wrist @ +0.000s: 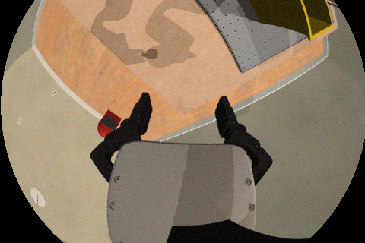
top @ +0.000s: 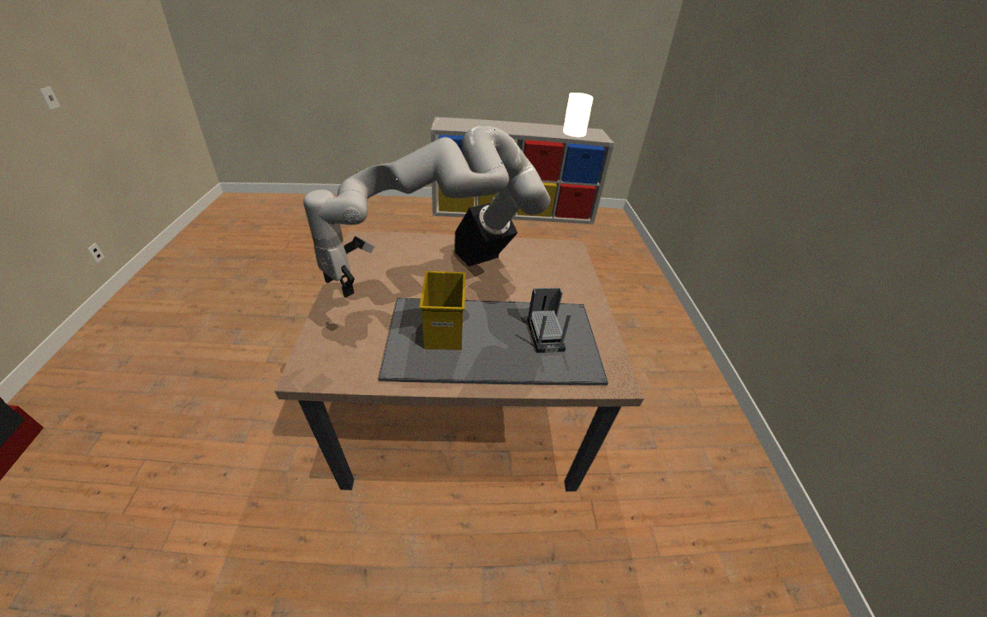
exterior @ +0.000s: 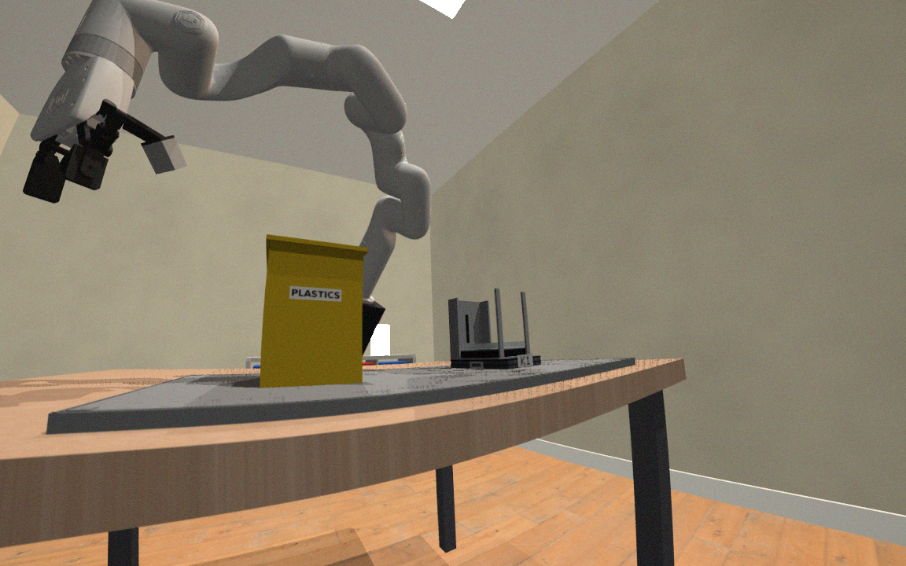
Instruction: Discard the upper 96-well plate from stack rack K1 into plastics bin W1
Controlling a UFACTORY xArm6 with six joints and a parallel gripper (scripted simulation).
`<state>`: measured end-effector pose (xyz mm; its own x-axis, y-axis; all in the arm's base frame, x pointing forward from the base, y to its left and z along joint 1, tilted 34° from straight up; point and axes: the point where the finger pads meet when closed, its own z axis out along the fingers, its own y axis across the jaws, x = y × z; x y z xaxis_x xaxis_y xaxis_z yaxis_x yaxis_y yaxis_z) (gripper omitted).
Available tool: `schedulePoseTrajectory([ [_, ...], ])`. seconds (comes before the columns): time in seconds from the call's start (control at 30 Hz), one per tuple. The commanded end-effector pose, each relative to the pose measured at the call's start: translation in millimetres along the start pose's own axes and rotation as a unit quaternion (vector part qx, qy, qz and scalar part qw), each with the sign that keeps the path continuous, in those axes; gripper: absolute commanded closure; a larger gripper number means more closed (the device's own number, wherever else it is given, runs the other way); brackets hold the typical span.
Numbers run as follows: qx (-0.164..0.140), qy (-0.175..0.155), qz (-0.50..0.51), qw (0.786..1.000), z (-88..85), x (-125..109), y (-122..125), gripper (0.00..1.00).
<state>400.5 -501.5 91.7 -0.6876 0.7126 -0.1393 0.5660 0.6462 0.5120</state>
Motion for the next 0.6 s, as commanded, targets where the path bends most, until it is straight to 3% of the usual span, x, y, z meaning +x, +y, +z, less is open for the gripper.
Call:
schedulePoseTrajectory([
  [0.0,0.001,-0.002,0.0,1.0,-2.4,-1.3,-0.1,0.0],
  [0.57,0.003,-0.001,-0.017,1.0,-2.9,-1.4,4.9,0.0],
])
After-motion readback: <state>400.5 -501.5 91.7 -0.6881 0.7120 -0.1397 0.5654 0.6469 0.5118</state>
